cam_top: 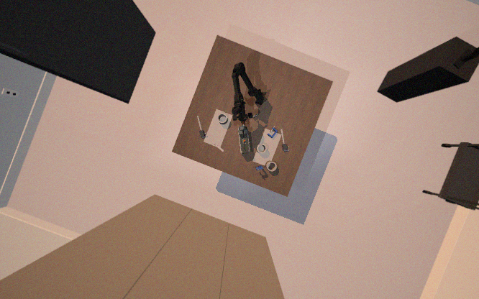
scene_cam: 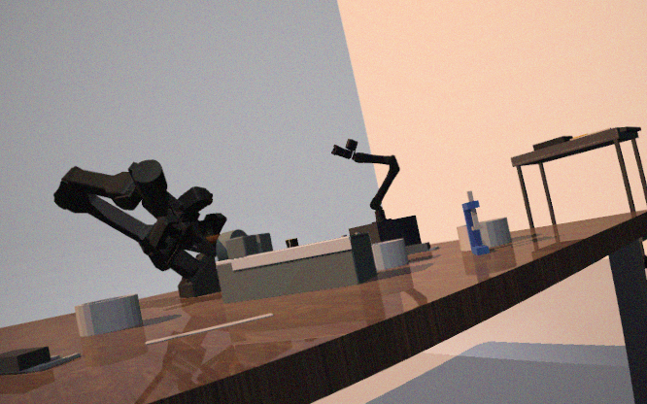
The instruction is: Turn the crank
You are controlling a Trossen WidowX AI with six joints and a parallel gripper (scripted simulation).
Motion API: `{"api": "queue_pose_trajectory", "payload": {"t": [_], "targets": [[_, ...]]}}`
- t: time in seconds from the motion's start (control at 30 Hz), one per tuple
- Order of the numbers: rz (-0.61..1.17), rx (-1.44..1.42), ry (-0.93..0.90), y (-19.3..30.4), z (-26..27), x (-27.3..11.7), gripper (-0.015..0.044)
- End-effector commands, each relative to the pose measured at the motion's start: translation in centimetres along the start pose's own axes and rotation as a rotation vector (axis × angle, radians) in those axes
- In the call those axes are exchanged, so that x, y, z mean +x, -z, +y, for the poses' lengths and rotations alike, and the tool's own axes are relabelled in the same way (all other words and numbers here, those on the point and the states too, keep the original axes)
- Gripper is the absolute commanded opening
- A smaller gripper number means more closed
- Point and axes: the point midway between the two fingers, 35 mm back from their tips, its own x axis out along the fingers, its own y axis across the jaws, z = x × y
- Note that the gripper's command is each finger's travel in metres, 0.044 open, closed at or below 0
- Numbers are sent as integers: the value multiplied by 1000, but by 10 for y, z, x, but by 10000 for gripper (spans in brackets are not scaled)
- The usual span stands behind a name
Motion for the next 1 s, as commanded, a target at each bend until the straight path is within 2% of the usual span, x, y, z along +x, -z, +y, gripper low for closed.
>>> {"api": "queue_pose_trajectory", "payload": {"t": [0.0,0.1,0.67,0.97], "targets": [[0,0,1,0,0,0,0],[0,0,1,0,0,0,0],[0,0,1,0,0,0,440],[1,1,-4,-23,1,-21,440]]}}
